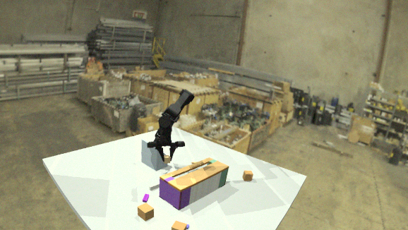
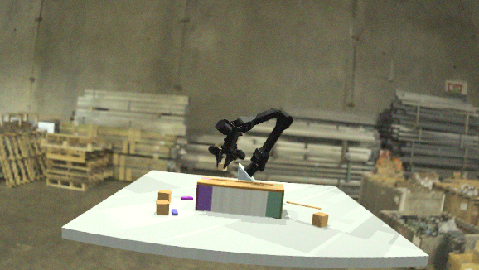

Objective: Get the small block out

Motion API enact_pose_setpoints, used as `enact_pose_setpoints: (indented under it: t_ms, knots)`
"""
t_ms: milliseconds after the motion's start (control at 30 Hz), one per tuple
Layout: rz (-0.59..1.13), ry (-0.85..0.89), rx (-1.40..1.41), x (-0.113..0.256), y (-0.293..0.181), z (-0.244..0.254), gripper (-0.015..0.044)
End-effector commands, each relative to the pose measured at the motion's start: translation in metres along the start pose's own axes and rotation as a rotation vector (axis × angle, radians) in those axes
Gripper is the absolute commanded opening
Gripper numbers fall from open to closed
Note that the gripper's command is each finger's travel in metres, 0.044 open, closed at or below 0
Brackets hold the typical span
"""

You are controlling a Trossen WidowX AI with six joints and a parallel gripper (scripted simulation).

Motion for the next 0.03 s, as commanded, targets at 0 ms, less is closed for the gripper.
enact_pose_setpoints:
  t_ms: [0]
  knots:
    - [-0.001,0.004,-0.004,0.0001,0.0001,0.0001,0.0]
Point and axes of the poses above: the point midway between the two fingers, 35 mm back from their tips, its own x axis back along the fingers, its own z axis across the jaws, y = z × x, the point moved 10 cm from there along x, back along the fingers, and after that the axes turned 2 degrees about -x, right-handed, at the moved point
